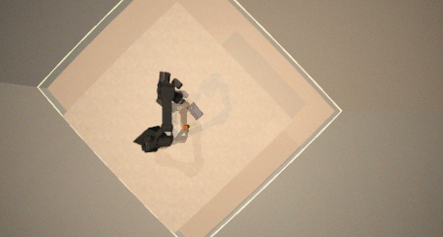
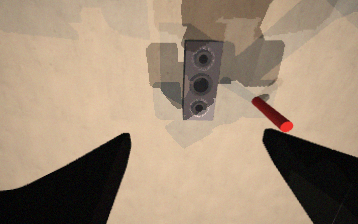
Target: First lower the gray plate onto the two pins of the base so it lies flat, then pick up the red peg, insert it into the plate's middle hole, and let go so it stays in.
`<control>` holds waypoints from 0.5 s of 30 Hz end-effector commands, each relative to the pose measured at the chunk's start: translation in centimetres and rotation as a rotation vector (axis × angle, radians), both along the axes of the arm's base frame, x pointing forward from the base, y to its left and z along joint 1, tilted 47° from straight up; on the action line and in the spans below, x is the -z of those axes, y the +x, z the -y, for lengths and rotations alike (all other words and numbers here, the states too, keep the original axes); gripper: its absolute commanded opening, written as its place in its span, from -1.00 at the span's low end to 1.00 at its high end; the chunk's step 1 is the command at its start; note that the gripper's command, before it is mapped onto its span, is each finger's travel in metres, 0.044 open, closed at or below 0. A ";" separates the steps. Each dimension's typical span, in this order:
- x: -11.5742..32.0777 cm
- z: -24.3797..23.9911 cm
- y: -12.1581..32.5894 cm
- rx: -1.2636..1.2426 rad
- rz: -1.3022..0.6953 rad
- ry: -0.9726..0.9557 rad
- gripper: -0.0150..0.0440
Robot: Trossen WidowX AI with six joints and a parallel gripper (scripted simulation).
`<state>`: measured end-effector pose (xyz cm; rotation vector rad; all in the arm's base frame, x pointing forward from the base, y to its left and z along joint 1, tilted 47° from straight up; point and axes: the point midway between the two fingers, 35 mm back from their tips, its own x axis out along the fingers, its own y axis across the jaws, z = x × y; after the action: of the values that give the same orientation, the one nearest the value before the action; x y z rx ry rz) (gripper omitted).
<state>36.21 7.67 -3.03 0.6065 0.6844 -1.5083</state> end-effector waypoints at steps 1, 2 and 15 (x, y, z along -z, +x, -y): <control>0.0 0.5 -1.0 0.044 0.007 -0.058 1.00; 0.0 0.5 -1.0 0.044 0.007 -0.058 1.00; 4.5 5.4 -1.7 0.044 0.008 -0.061 1.00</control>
<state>34.33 2.27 -7.52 0.5793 0.6281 -1.5831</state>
